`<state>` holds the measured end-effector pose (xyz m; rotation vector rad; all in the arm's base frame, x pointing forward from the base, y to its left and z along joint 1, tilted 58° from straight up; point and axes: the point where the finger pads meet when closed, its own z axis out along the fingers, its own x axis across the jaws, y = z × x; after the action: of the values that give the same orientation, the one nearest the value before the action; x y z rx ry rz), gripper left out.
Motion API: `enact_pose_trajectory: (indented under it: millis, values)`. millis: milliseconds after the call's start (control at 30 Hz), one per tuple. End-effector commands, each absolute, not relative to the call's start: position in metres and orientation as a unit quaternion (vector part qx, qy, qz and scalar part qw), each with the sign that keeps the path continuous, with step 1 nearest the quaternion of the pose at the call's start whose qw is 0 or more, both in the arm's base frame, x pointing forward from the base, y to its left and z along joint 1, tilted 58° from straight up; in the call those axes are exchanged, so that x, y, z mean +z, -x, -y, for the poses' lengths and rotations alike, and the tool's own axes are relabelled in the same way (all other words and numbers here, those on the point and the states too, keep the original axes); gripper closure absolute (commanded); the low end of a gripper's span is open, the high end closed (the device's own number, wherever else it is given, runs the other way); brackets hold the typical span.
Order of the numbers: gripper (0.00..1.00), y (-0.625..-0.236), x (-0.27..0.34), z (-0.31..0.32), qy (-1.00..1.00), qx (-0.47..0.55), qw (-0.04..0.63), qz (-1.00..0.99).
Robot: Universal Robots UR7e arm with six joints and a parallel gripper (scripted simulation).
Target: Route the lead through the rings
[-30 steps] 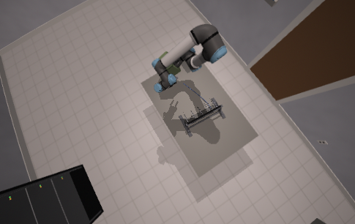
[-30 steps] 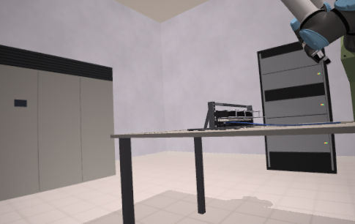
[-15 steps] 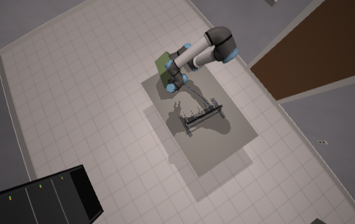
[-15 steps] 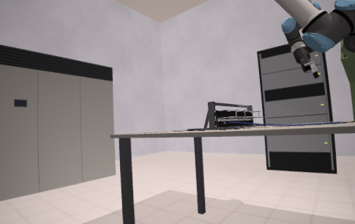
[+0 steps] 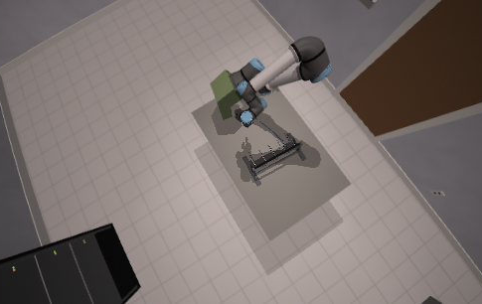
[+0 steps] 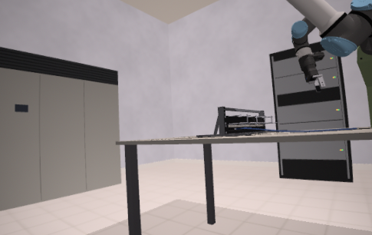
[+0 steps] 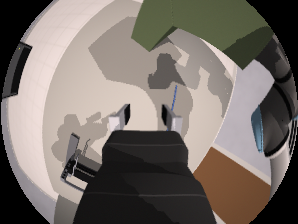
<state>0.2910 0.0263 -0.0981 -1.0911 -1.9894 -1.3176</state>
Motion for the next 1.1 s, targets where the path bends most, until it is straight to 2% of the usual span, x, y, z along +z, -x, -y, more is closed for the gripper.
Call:
enact_pose_trajectory:
  millis: [0,533,600,800,1000,1033,1067]
  values:
    - [0.0,-0.306,-0.096,-0.035,0.368,-0.488,0.207,0.763]
    - [0.0,-0.361,-0.069,-0.083,0.191,-0.487,0.007,0.852]
    - [0.0,-0.361,-0.069,-0.083,0.191,-0.487,0.007,0.852]
    - [0.0,-0.374,-0.055,-0.099,0.132,-0.482,-0.05,0.865]
    - [0.0,-0.375,-0.053,-0.101,0.124,-0.481,-0.057,0.866]
    - [1.0,-0.375,-0.053,-0.101,0.124,-0.481,-0.057,0.866]
    - [1.0,-0.375,-0.053,-0.101,0.124,-0.481,-0.057,0.866]
